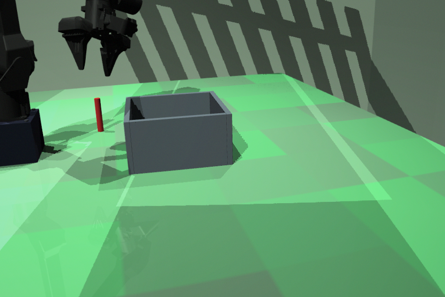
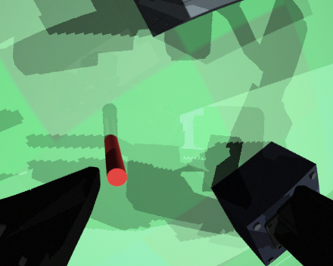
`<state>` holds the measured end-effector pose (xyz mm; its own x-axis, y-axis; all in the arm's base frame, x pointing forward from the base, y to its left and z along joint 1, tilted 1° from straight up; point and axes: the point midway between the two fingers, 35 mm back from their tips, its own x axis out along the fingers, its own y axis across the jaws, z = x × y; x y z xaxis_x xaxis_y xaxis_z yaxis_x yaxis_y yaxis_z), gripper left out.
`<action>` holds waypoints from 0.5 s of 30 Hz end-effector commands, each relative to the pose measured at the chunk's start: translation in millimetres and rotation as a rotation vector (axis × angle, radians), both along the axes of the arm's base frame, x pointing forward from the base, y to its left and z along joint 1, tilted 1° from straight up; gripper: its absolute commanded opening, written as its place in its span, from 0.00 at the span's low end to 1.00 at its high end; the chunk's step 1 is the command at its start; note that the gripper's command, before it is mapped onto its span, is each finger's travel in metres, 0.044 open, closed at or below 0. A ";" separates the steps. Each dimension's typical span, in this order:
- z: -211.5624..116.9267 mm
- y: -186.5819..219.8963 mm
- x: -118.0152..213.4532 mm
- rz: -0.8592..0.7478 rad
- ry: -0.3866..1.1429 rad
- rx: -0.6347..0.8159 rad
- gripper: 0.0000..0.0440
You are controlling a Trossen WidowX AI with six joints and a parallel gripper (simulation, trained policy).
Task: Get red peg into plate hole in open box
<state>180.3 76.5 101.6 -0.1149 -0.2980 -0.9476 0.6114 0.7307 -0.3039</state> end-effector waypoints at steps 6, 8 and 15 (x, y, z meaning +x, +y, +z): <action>-30.2 12.2 -3.7 -0.010 0.025 0.002 1.00; -38.1 14.7 -3.1 -0.011 0.023 0.006 1.00; -69.0 21.2 -0.4 -0.014 0.000 0.020 1.00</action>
<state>181.4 97.3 42.3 -0.1157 -0.2774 -0.9538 0.6190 0.7309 -0.2877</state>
